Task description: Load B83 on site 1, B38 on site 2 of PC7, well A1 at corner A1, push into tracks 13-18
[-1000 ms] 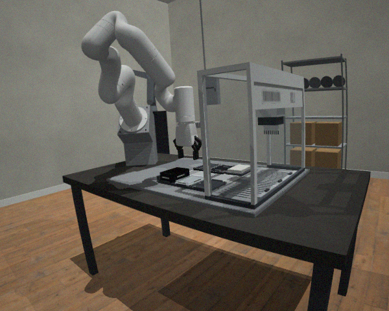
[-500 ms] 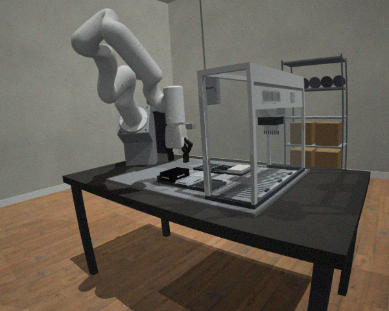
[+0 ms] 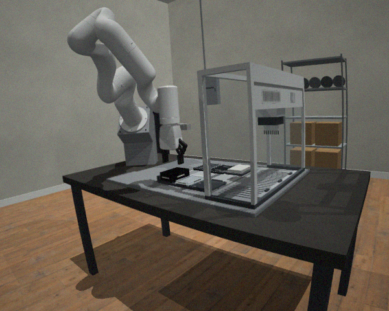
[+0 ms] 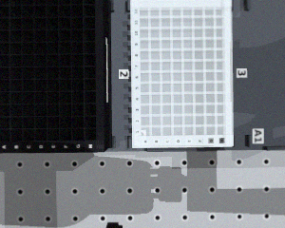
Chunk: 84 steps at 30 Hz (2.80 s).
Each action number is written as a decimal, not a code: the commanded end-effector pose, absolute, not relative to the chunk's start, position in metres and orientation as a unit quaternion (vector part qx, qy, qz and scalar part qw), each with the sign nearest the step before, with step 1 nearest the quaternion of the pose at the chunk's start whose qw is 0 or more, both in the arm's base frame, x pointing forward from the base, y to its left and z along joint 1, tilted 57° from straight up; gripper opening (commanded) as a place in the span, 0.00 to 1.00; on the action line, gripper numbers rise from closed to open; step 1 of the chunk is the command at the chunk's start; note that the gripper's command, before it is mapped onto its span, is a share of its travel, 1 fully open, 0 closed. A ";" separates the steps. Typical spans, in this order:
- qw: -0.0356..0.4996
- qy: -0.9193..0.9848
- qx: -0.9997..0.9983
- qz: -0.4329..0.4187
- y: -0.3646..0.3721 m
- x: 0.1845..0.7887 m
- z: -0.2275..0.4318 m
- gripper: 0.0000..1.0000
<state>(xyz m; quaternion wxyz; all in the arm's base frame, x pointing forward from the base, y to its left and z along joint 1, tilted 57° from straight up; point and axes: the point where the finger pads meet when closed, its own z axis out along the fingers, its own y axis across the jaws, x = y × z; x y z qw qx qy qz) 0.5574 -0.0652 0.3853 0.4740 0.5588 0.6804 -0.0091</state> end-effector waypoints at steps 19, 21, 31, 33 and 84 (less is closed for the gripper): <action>0.474 0.680 0.559 -0.009 -0.075 0.569 0.376 1.00; 0.474 0.680 0.559 -0.009 -0.077 0.571 0.374 1.00; 0.474 0.680 0.559 -0.009 -0.084 0.580 0.367 1.00; 0.474 0.680 0.559 -0.009 -0.086 0.582 0.365 1.00; 0.474 0.680 0.559 -0.009 -0.117 0.618 0.334 1.00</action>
